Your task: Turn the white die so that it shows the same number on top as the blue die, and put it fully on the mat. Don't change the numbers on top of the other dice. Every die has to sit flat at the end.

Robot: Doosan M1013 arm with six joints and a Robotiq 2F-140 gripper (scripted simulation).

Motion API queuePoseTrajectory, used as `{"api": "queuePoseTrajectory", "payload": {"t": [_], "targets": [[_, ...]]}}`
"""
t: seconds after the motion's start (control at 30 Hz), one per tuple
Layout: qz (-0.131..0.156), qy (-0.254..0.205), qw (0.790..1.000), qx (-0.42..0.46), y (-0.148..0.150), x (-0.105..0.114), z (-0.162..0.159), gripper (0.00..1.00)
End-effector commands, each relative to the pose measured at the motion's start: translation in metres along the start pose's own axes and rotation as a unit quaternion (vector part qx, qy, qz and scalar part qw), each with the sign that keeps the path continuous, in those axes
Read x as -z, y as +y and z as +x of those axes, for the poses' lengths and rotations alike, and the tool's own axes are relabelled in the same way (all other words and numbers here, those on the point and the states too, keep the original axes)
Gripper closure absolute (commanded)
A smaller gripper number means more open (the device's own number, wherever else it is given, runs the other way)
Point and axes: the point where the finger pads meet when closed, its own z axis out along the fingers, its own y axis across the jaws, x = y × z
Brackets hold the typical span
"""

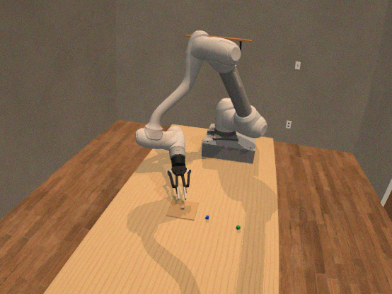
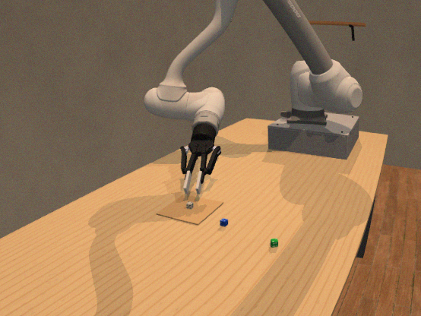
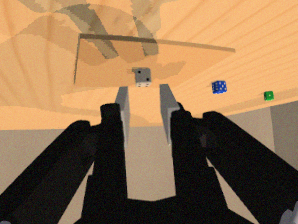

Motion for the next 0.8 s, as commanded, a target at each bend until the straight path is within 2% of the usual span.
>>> {"api": "queuePoseTrajectory", "payload": {"t": [0.0,0.23,0.57,0.77], "targets": [[0.000,0.000,1.000,0.000,0.000,0.000,0.000,0.73],[0.000,0.000,1.000,0.000,0.000,0.004,-0.008,0.73],[0.000,0.000,1.000,0.000,0.000,0.024,-0.045,0.73],[0.000,0.000,1.000,0.000,0.000,0.028,-0.053,0.73]]}}
